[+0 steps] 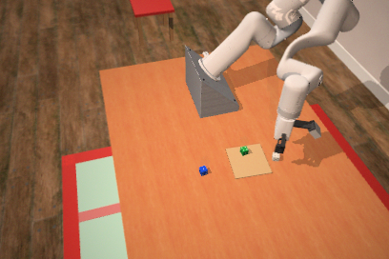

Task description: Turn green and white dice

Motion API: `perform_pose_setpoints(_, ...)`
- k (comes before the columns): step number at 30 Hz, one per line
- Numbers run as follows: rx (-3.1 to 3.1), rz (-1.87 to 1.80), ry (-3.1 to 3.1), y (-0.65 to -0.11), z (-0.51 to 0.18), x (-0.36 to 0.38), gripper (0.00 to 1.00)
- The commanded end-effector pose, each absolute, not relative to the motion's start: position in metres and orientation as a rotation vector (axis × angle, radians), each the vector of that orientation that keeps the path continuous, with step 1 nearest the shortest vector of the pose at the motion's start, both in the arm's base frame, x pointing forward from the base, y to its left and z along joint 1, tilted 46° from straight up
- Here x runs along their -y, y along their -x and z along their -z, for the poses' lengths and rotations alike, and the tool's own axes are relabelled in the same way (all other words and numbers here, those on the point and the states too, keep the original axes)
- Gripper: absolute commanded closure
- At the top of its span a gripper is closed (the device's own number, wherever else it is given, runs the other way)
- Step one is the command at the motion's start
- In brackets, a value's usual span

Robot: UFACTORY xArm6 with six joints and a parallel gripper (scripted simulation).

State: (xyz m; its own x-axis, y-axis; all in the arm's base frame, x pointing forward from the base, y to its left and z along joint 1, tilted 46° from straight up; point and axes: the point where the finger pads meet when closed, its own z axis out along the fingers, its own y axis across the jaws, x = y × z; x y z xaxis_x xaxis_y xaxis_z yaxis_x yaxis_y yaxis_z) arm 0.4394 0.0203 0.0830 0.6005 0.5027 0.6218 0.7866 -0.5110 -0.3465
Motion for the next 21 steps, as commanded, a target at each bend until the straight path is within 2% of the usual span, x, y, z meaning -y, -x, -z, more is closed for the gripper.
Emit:
perform_pose_setpoints(1, 1.126, 0.656, 2.173, -0.4426, -0.0868, -0.0226, 0.00)
perform_pose_setpoints(5, 1.138, 0.661, 2.168, -0.4428, -0.0871, -0.0230, 0.00)
perform_pose_setpoints(6, 1.138, 0.661, 2.168, -0.4428, -0.0871, -0.0230, 0.58)
perform_pose_setpoints(21, 1.138, 0.661, 2.168, -0.4428, -0.0871, -0.0230, 0.58)
